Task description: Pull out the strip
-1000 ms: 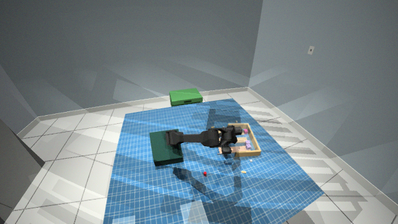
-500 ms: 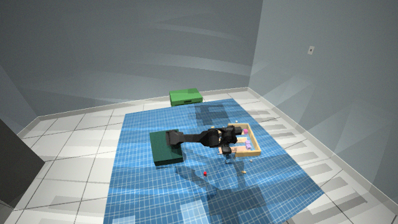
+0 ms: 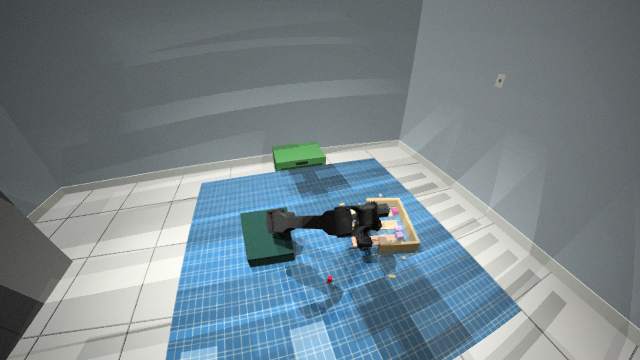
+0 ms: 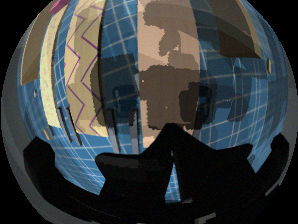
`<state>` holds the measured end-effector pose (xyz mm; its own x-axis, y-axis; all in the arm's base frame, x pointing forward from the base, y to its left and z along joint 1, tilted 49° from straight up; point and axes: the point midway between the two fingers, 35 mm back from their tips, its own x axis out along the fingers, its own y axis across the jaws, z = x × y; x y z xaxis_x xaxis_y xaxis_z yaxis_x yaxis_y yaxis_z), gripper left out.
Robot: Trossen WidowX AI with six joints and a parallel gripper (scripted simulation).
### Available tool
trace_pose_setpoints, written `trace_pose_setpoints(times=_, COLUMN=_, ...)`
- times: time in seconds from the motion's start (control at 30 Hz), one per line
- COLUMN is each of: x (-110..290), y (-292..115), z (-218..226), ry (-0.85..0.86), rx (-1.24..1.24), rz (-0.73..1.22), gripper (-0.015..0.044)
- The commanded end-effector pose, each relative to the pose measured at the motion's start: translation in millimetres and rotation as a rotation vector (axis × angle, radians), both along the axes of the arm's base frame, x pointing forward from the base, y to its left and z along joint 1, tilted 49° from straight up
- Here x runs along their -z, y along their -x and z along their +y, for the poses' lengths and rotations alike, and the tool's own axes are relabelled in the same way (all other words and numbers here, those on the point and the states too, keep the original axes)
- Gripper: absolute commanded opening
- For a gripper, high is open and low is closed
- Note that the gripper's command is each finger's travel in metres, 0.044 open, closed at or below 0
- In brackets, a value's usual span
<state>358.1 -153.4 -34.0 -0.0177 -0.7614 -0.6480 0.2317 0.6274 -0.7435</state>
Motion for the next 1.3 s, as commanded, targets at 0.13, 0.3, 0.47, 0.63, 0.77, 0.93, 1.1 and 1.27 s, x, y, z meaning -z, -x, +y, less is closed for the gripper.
trace_pose_setpoints(times=0.13, x=2.9, y=2.4, z=-1.8, ry=-0.002, rx=0.003, rz=0.002, gripper=0.0)
trace_pose_setpoints(times=0.3, x=4.5, y=10.0, z=-0.4, ry=-0.002, rx=0.003, rz=0.002, gripper=0.0)
trace_pose_setpoints(times=0.47, x=6.0, y=17.7, z=1.0, ry=-0.002, rx=0.003, rz=0.003, gripper=0.0)
trace_pose_setpoints(times=0.63, x=7.6, y=25.1, z=2.3, ry=-0.002, rx=0.003, rz=0.003, gripper=0.0)
trace_pose_setpoints(times=0.77, x=8.9, y=31.0, z=3.4, ry=-0.002, rx=0.003, rz=0.003, gripper=0.0)
trace_pose_setpoints(times=0.93, x=10.4, y=38.2, z=4.9, ry=-0.002, rx=0.003, rz=0.004, gripper=0.0)
trace_pose_setpoints(times=1.1, x=11.8, y=45.3, z=6.2, ry=-0.002, rx=0.003, rz=0.004, gripper=0.0)
trace_pose_setpoints(times=1.27, x=13.3, y=52.2, z=7.6, ry=-0.002, rx=0.003, rz=0.004, gripper=0.0)
